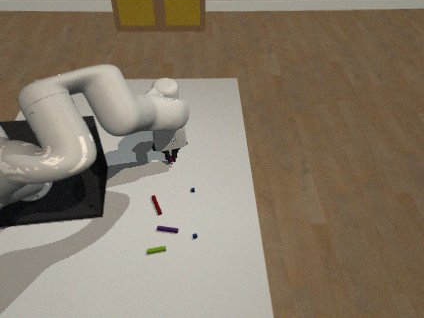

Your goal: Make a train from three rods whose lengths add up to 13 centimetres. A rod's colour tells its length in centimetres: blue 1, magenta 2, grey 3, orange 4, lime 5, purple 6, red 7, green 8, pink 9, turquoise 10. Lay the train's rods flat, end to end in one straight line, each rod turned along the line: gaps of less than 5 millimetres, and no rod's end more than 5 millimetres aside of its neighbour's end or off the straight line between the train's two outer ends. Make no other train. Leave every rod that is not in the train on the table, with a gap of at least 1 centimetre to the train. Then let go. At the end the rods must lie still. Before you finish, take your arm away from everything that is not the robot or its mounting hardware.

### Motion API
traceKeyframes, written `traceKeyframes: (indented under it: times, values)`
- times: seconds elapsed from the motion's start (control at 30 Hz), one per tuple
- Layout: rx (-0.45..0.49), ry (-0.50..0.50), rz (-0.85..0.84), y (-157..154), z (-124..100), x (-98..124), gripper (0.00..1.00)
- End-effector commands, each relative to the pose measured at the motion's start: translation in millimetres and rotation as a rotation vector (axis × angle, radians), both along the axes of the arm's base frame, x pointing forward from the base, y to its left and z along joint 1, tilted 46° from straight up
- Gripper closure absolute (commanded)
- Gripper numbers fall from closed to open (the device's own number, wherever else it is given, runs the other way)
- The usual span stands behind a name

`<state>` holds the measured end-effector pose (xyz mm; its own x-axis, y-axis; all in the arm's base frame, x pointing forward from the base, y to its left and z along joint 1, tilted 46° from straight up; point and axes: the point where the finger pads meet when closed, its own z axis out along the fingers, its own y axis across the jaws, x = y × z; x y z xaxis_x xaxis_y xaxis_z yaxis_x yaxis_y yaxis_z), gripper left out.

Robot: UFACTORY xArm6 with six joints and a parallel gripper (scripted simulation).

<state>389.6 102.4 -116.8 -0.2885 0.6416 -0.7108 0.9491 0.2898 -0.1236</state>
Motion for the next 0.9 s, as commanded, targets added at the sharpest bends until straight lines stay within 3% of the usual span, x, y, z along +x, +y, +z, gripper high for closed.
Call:
traceKeyframes:
  times: [0.0, 0.87]
  values:
    - [0.003, -0.004, 0.002, -2.1, -3.3, 2.6, 0.96]
    - [0.003, -0.004, 0.002, -5.2, -6.3, 3.1, 0.96]
